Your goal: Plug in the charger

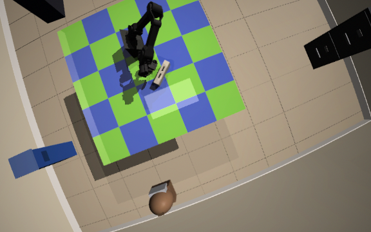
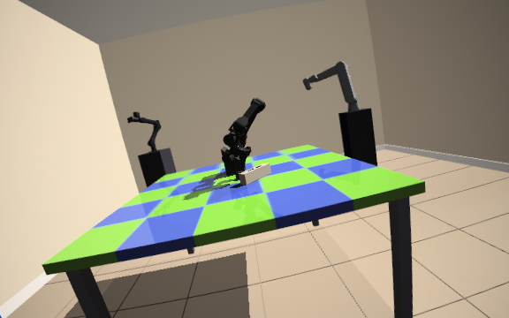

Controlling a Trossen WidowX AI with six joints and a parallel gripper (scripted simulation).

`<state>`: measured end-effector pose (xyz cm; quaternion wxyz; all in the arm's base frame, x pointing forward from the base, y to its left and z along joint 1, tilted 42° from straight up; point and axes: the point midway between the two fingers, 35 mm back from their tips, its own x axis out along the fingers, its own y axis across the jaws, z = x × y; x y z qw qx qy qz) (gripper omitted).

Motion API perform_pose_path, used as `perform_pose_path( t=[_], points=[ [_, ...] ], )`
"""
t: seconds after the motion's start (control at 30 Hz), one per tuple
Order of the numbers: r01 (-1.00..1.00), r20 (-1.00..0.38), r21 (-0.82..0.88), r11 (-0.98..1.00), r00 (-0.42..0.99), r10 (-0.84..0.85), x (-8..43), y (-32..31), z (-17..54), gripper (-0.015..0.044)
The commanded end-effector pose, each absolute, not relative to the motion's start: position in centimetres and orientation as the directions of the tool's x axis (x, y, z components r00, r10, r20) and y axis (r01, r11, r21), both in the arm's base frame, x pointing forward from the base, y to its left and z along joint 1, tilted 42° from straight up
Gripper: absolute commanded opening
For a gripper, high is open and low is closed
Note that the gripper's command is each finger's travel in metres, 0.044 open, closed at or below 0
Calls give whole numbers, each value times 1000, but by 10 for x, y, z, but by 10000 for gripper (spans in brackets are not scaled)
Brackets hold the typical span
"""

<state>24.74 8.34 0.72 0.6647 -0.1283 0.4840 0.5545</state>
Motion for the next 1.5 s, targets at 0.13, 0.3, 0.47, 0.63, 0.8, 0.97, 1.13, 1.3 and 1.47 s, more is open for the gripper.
perform_pose_path(
  t=[0.13, 0.3, 0.47, 0.63, 0.8, 0.97, 1.13, 1.3, 1.47],
  points=[
    [-855, -782, 380, 353, -93, 617, 245, 93, -5, 440],
    [-855, -782, 380, 353, -93, 617, 244, 98, -11, 440],
    [-855, -781, 381, 352, -93, 617, 244, 104, -17, 440],
    [-855, -781, 381, 352, -94, 618, 243, 109, -23, 440],
    [-855, -780, 382, 352, -94, 619, 242, 113, -27, 440],
    [-861, -783, 370, 350, -86, 616, 244, 112, -24, 387],
    [-861, -783, 370, 350, -86, 616, 244, 112, -24, 256],
    [-861, -783, 370, 350, -86, 616, 244, 112, -24, 125],
    [-861, -783, 370, 350, -86, 616, 244, 112, -24, 92]
  ],
)
